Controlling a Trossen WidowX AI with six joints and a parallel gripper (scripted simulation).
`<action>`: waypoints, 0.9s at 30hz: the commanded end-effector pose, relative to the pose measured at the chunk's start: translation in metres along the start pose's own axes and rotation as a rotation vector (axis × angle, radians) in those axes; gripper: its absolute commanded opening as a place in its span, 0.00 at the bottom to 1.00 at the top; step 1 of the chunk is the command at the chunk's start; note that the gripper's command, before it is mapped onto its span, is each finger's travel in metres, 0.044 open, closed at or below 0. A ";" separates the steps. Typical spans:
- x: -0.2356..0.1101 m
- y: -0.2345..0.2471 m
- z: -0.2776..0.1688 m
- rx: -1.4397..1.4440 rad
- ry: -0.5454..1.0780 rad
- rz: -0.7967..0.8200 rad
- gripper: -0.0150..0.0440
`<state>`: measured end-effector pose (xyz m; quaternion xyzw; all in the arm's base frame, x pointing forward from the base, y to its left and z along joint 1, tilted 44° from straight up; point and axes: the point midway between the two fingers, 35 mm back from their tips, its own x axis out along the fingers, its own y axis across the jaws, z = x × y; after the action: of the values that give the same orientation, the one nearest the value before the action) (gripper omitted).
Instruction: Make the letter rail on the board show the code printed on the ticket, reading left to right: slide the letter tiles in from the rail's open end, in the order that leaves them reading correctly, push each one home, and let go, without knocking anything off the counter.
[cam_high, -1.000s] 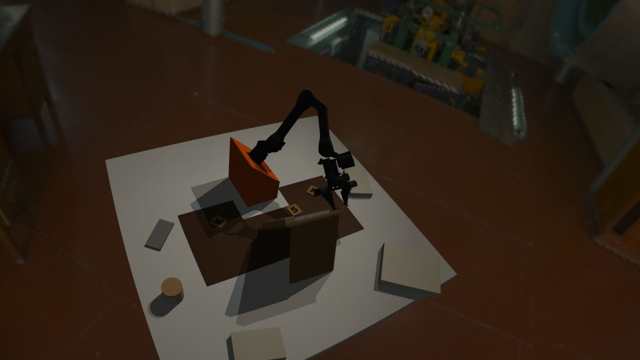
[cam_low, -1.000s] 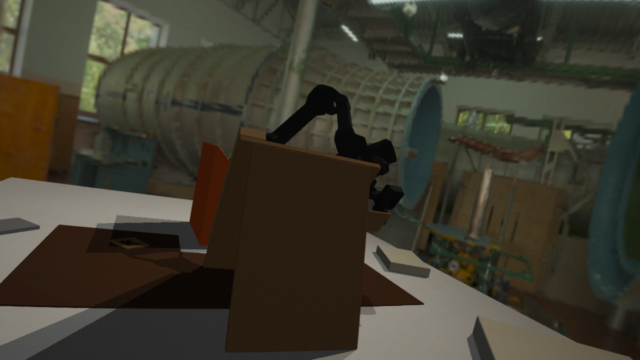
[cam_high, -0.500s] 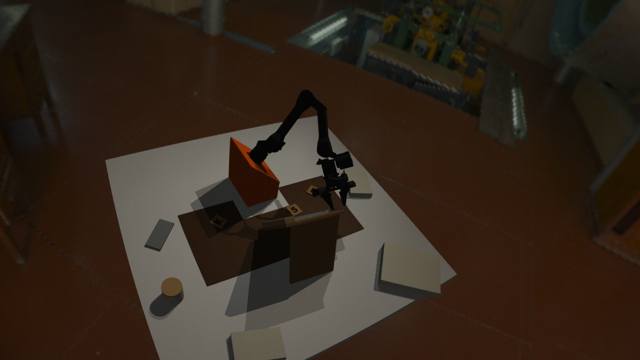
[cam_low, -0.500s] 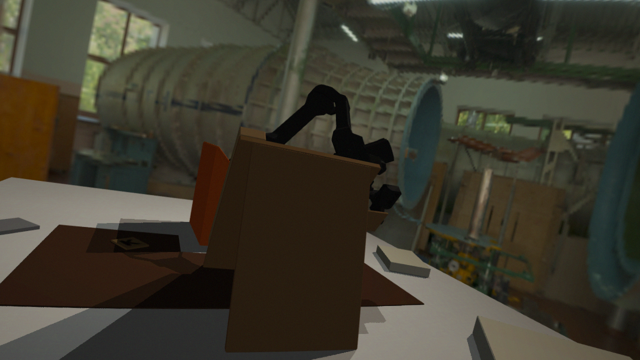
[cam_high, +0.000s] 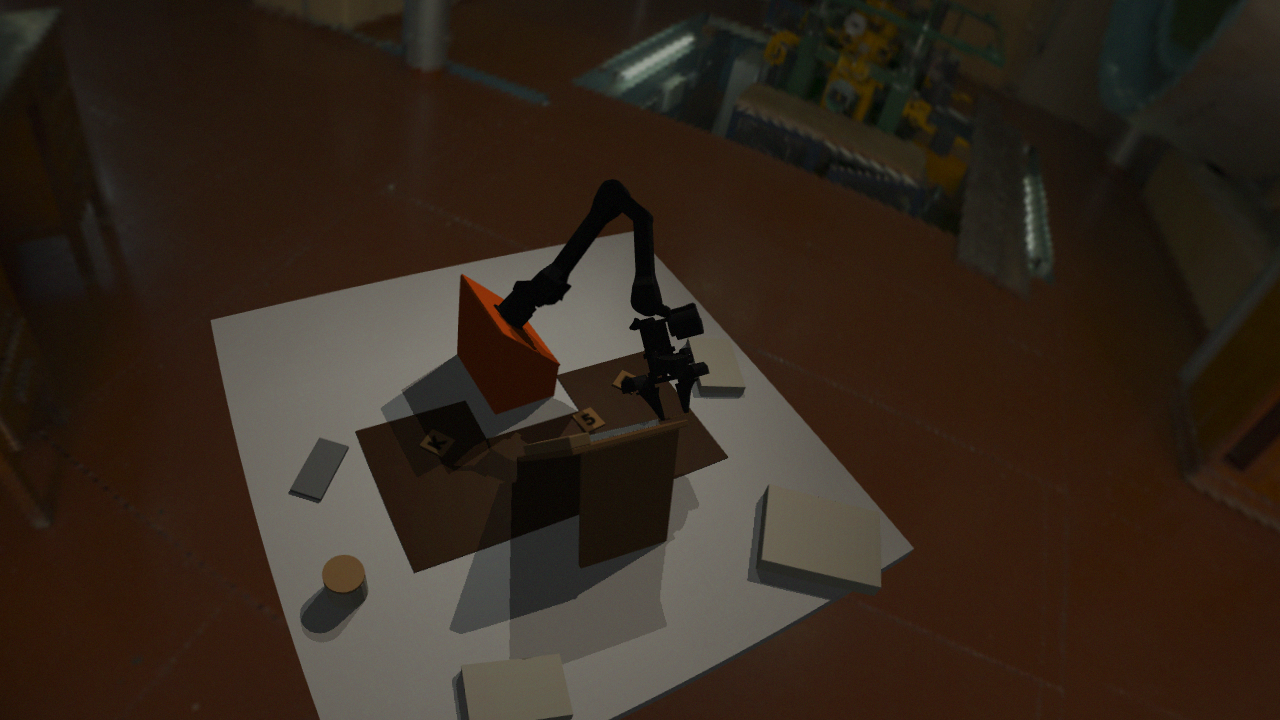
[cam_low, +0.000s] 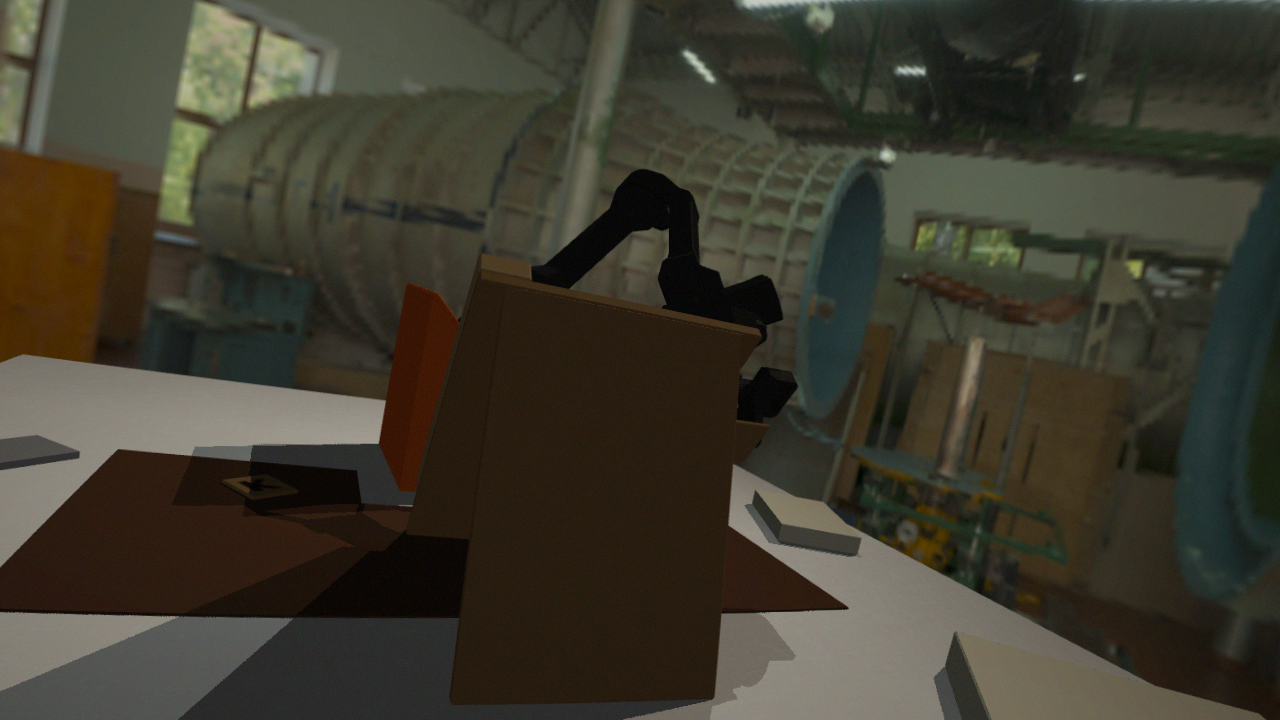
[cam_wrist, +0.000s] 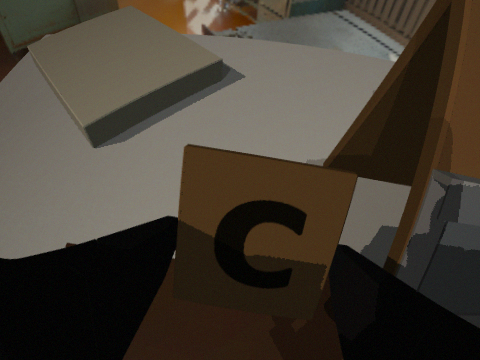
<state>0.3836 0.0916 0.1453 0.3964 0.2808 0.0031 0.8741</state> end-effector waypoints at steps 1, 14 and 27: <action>0.000 -0.004 -0.002 -0.005 0.008 0.000 0.25; 0.000 -0.010 -0.002 -0.005 0.008 0.000 0.25; 0.000 -0.017 -0.002 -0.005 0.008 -0.001 0.25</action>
<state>0.3807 0.0821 0.1360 0.3961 0.2808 0.0030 0.8742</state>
